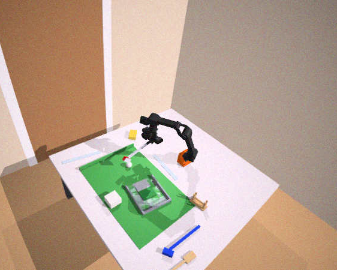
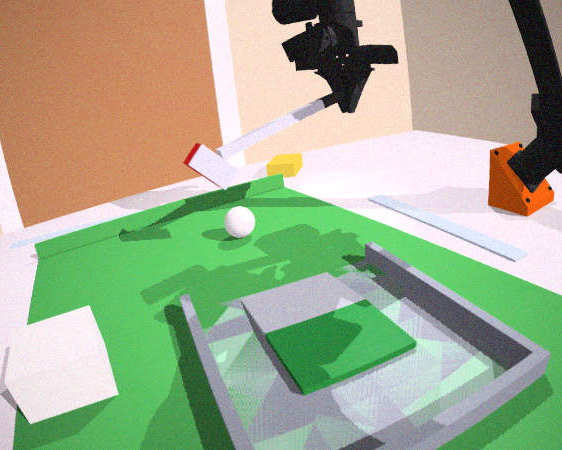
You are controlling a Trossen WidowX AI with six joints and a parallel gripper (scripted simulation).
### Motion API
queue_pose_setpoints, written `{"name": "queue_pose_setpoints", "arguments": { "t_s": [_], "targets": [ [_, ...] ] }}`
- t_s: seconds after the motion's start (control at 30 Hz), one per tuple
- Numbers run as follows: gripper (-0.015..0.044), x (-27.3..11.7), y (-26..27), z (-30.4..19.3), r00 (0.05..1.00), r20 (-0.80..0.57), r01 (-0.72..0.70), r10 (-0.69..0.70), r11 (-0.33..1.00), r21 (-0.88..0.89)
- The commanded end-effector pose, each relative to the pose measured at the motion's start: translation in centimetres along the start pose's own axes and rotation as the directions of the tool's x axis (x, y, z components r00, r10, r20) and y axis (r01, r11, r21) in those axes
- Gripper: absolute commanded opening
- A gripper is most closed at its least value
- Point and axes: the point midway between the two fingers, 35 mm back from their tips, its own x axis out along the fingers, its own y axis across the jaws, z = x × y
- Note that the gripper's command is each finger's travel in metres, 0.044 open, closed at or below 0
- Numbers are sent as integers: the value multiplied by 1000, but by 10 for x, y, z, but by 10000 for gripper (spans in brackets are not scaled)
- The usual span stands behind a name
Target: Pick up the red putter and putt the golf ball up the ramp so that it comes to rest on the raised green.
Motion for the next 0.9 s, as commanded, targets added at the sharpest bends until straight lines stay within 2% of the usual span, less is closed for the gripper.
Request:
{"name": "queue_pose_setpoints", "arguments": {
  "t_s": [0.0,0.13,0.3,0.6,0.87],
  "targets": [
    [0,1,-19,-11,1000,-4,2,-2,997,83],
    [0,4,-31,-21,1000,-11,-2,3,990,140],
    [0,10,-32,-20,1000,-11,-2,3,990,140],
    [0,42,-31,-20,1000,-11,-2,4,990,140],
    [0,51,-31,-20,1000,-10,-3,4,990,140]
  ]
}}
